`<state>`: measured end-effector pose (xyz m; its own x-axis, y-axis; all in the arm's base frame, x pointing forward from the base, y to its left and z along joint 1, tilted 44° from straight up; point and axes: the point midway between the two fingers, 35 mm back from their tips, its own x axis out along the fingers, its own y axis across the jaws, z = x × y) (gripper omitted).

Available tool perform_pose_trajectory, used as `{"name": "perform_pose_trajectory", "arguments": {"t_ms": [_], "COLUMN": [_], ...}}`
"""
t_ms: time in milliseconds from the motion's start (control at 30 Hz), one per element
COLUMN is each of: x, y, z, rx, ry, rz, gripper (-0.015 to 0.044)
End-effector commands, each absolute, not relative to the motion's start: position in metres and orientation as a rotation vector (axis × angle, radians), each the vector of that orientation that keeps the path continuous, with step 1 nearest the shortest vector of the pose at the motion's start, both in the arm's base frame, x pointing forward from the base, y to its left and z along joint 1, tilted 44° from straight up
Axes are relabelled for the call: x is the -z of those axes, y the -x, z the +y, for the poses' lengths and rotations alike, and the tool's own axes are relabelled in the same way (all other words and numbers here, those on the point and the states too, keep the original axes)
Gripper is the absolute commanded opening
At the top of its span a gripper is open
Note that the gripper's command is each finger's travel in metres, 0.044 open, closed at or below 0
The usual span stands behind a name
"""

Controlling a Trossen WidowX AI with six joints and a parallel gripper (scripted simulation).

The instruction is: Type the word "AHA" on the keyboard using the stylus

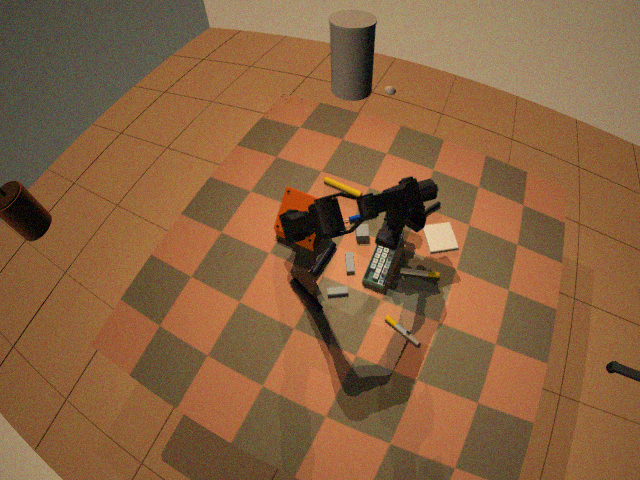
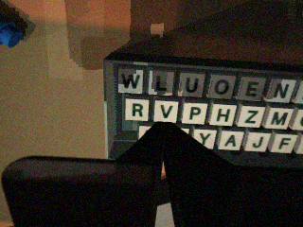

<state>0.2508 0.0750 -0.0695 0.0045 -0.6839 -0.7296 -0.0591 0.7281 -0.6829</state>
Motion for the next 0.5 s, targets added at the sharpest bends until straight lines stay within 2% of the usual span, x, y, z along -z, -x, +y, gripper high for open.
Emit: {"name": "perform_pose_trajectory", "arguments": {"t_ms": [0,200,467], "x": [0.069,0.027,0.026], "y": [-0.251,-0.254,-0.254], "z": [0.073,0.029,0.027], "rx": [0.554,0.556,0.557], "ry": [0.643,0.646,0.647], "rz": [1.506,1.506,1.506], "gripper": [0.0000,0.0000,0.0000]}}
